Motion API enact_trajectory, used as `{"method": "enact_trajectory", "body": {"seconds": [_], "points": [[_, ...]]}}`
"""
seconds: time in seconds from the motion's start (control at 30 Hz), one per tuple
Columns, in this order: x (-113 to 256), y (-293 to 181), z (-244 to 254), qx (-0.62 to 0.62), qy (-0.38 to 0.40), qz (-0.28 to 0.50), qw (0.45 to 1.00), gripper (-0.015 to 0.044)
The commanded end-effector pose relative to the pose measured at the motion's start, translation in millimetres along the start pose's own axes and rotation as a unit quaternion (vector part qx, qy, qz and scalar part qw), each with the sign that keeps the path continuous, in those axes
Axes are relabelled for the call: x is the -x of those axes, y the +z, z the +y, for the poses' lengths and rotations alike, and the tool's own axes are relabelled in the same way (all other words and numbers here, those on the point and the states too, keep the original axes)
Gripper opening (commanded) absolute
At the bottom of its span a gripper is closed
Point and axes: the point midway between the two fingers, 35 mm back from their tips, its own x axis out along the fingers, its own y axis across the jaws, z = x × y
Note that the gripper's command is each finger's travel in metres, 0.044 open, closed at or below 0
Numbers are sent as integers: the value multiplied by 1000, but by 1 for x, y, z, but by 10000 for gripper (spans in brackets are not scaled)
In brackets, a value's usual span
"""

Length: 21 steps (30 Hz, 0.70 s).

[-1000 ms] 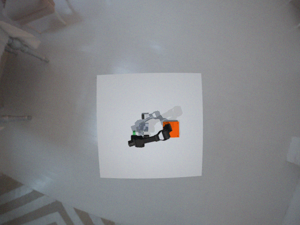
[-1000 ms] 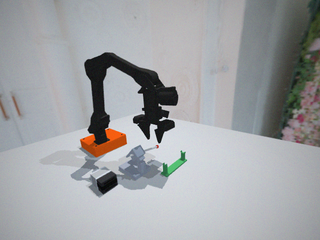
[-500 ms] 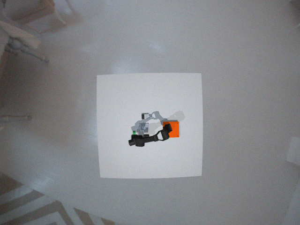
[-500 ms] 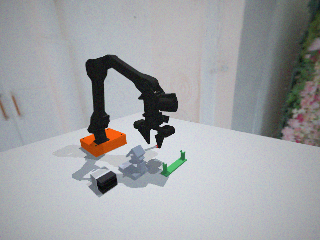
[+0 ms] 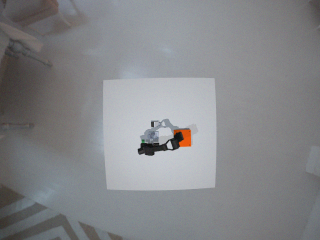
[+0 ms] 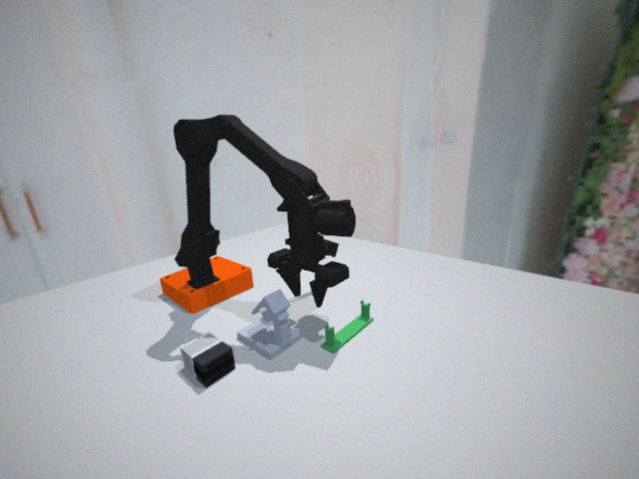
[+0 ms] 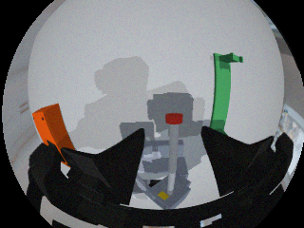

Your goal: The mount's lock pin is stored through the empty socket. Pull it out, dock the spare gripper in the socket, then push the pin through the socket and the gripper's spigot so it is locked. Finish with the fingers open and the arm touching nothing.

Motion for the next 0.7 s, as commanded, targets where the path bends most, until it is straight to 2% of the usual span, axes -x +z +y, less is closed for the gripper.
{"method": "enact_trajectory", "body": {"seconds": [0.0, 0.17, 0.53, 0.67], "points": [[-7, -1, 2, 2, 1, 1, 1000, 300], [-9, -1, 2, 2, 1, 1, 1000, 300], [-9, -1, 2, 2, 1, 1, 1000, 11], [-9, -1, 2, 2, 1, 1, 1000, 0]]}}
